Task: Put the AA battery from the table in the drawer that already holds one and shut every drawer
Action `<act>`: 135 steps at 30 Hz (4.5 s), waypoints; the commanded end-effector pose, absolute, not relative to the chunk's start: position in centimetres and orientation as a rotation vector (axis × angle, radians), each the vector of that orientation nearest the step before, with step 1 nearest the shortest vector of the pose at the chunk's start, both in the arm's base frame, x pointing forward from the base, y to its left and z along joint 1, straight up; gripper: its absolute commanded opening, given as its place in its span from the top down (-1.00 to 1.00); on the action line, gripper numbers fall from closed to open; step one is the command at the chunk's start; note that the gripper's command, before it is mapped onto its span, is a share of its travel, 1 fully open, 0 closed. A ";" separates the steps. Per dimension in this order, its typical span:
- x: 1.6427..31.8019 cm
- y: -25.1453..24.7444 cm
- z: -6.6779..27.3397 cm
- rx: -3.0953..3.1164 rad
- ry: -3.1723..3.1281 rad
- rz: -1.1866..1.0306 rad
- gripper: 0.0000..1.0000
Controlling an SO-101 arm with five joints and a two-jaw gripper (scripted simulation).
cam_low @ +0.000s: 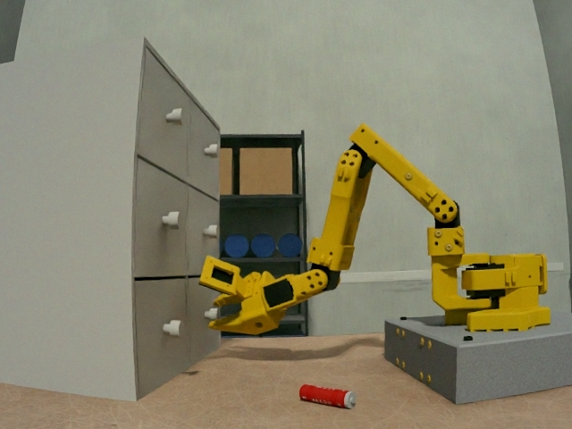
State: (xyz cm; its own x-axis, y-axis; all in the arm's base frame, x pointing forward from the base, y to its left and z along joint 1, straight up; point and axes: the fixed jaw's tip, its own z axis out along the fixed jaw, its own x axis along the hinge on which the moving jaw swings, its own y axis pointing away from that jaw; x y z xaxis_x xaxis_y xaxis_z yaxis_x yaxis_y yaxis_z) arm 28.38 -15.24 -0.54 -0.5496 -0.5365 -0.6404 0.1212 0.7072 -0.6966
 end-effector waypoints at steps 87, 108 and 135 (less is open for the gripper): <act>27.0 -15.3 -0.2 -0.309 2.008 -0.898 1.00; 26.4 -15.2 -0.2 -0.301 2.011 -0.903 1.00; 25.4 -15.1 -0.2 -0.289 2.014 -0.911 1.00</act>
State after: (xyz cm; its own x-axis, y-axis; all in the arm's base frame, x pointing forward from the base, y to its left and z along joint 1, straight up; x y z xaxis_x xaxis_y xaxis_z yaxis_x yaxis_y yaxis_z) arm 25.87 -15.16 -0.11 -0.5773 -0.5159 -0.6330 0.1371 0.7029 -0.6979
